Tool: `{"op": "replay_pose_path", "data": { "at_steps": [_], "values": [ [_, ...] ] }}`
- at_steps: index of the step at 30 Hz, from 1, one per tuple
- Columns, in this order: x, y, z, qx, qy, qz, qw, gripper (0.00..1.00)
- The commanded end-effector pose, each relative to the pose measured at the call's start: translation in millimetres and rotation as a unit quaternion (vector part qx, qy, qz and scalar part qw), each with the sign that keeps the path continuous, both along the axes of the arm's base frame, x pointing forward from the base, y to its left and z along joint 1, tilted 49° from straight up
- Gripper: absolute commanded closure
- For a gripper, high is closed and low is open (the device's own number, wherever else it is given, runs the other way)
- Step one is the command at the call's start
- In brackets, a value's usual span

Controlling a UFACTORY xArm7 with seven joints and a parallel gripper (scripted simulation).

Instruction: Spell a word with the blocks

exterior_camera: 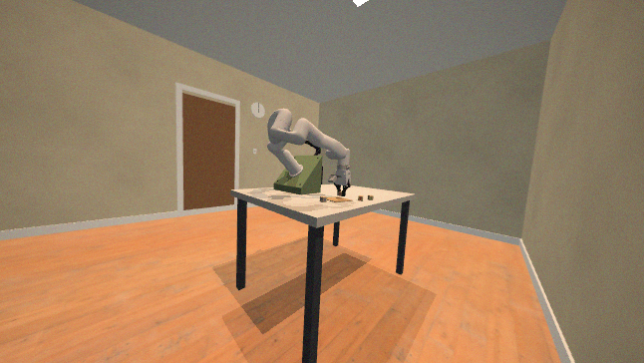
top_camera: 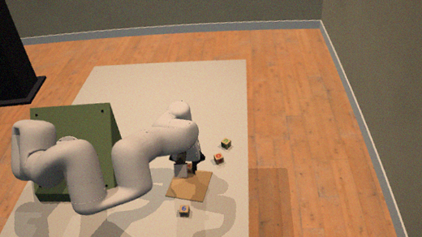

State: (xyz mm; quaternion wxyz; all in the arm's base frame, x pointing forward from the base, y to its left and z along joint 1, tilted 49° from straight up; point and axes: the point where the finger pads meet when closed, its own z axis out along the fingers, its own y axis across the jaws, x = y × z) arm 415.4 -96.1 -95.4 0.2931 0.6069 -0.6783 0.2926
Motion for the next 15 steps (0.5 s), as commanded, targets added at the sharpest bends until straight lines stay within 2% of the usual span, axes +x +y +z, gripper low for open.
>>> {"op": "replay_pose_path", "data": {
  "at_steps": [1, 15],
  "values": [
    [1.2, -4.4, -5.1, 0.001, -0.001, 0.001, 1.000, 0.73],
    [1.1, -6.0, -6.5, 0.001, -0.001, 0.001, 1.000, 0.73]
  ]
}}
